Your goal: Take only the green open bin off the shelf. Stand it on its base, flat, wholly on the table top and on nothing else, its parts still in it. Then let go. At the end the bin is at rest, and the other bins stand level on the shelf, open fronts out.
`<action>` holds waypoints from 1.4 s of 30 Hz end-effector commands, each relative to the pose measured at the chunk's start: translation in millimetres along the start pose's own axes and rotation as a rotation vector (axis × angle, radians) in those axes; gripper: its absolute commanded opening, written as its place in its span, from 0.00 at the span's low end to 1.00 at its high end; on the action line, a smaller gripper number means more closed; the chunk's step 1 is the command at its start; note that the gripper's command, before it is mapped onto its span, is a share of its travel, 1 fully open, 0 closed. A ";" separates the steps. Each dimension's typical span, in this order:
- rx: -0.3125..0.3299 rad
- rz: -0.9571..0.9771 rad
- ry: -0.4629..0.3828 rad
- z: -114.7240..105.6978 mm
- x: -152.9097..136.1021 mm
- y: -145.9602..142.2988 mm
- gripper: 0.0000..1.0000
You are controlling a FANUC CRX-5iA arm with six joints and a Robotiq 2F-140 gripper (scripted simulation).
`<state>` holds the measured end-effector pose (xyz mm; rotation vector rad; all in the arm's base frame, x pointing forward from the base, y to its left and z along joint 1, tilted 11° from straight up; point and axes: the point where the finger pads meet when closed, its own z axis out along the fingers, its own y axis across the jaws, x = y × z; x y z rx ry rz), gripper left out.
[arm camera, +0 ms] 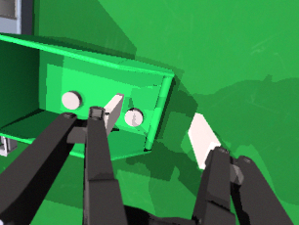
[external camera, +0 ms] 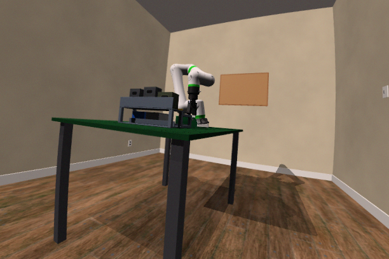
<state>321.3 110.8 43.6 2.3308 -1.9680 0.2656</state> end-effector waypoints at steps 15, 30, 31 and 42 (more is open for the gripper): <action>0.000 0.000 0.000 -32.2 -0.1 -0.1 0.57; 0.000 0.000 0.000 -62.2 -0.1 -0.1 0.57; 0.000 0.000 0.000 -73.2 -0.1 -0.1 0.57; 0.000 0.000 0.000 -95.2 -0.1 -0.1 0.57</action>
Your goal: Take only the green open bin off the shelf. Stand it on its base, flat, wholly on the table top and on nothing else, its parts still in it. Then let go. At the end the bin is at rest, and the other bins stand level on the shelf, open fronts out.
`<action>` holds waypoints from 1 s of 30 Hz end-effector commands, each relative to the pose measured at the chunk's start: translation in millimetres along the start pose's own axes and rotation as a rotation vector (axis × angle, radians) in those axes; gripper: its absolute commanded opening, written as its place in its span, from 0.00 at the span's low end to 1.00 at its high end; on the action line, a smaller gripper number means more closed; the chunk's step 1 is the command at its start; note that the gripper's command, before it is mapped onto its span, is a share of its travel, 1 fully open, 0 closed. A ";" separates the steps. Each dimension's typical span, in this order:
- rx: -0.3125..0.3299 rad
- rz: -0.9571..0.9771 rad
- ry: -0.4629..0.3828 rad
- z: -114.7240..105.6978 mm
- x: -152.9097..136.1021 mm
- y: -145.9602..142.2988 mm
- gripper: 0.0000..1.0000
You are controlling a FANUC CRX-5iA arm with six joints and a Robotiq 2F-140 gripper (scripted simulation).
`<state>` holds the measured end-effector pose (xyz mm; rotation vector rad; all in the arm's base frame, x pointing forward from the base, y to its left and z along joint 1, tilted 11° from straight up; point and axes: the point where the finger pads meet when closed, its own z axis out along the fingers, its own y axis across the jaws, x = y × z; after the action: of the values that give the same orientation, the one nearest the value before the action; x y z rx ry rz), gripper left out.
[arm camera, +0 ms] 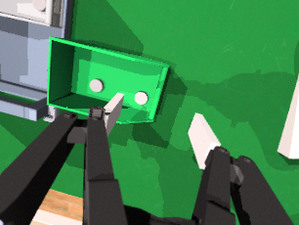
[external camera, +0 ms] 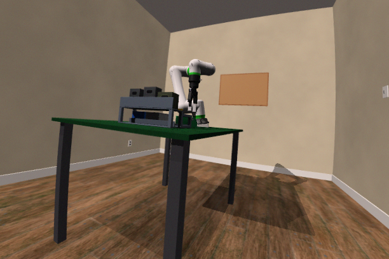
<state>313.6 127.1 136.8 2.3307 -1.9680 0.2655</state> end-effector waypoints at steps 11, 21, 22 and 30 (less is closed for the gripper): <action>0.000 0.000 0.000 -12.8 -0.1 -0.1 0.57; 0.000 0.000 0.000 -11.0 -0.1 -0.1 0.57; 0.000 0.000 0.000 -9.3 -0.1 -0.1 0.57; 0.000 0.000 0.000 -4.0 -0.1 -0.1 0.57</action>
<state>313.3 127.8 140.6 2.3308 -1.9680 0.2655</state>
